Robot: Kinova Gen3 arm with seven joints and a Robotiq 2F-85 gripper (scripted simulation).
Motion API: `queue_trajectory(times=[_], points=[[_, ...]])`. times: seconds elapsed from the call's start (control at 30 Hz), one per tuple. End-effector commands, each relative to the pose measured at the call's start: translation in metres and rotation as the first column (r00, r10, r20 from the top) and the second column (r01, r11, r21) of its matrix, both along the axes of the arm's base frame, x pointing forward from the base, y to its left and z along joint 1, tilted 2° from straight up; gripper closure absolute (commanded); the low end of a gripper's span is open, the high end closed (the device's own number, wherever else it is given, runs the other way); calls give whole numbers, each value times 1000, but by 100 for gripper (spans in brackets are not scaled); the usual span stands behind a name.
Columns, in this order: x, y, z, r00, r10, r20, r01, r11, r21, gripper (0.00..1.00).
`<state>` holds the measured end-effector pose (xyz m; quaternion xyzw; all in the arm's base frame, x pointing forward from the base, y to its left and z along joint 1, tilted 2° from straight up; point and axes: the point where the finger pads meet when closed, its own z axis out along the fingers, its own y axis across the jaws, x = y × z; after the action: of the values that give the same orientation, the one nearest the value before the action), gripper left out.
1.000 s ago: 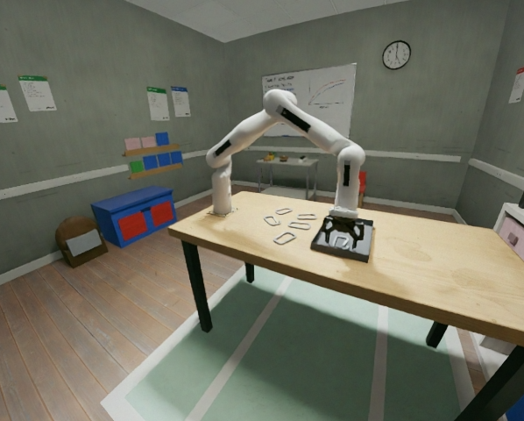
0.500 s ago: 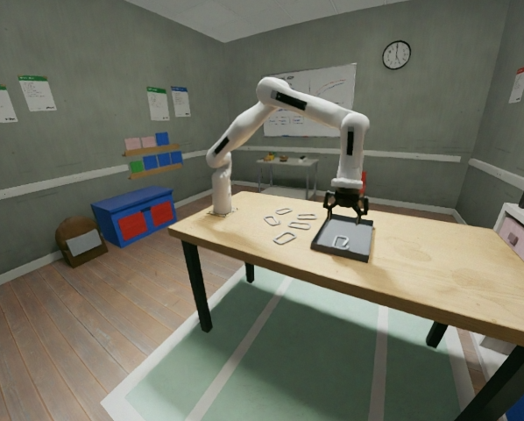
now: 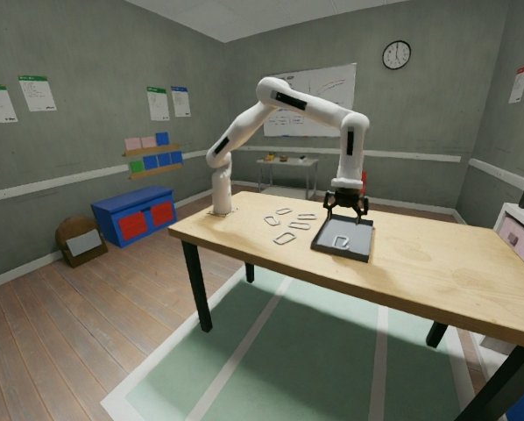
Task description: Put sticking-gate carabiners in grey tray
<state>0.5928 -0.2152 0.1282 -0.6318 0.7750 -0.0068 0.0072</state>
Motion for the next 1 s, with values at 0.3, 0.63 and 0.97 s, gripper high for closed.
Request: queue_trajectory(times=[0.3,0.63,0.97], points=[[23,74,2,993,122,2,-122,993,-4,0],[23,74,2,993,122,2,-122,993,-4,0],[-14,83,36,993,118,3,-118,993,-4,0]])
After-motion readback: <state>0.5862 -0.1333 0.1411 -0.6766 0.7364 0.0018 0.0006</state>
